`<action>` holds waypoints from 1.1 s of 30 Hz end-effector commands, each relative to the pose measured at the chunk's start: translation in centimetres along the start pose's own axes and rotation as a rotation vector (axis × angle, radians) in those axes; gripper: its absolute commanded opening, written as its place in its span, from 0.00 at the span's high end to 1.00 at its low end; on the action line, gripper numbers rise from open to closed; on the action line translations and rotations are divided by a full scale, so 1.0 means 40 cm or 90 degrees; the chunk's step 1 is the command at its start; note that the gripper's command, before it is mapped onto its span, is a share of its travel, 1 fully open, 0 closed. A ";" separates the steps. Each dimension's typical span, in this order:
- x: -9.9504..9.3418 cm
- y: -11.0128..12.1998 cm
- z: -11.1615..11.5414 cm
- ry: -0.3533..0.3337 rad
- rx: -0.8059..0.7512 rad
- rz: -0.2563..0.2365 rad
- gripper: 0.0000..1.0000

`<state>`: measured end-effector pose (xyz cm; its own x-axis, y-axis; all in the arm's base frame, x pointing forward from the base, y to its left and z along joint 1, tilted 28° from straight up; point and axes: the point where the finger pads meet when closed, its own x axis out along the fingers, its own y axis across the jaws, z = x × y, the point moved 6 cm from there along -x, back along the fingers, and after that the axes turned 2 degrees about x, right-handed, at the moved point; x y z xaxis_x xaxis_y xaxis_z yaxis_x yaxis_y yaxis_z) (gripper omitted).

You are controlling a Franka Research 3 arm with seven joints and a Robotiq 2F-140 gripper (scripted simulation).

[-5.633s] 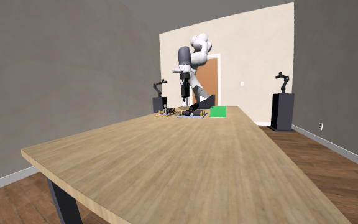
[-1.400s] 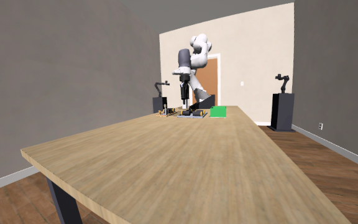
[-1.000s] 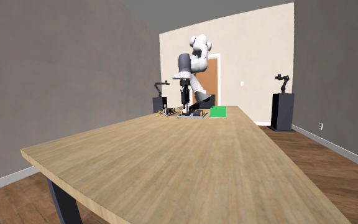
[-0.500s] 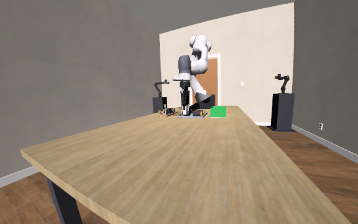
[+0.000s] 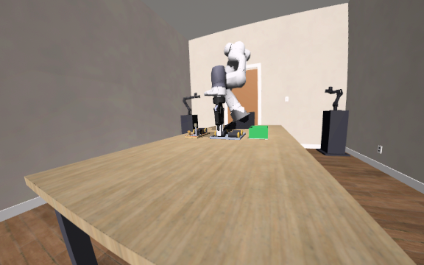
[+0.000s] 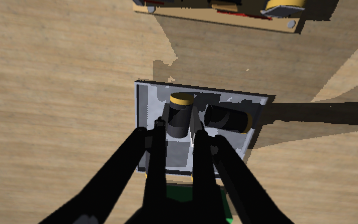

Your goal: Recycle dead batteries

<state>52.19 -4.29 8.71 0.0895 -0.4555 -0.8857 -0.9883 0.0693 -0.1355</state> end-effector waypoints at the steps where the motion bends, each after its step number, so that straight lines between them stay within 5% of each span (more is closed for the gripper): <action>1: 0.000 -0.003 0.000 0.000 -0.003 -0.003 0.84; 25: -0.002 -0.003 0.000 0.000 -0.003 -0.003 0.84; 33: -0.051 -0.003 0.000 0.000 -0.003 -0.003 0.84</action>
<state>52.38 -3.75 10.06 0.1014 -0.4571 -0.8836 -0.9880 0.0574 -0.1431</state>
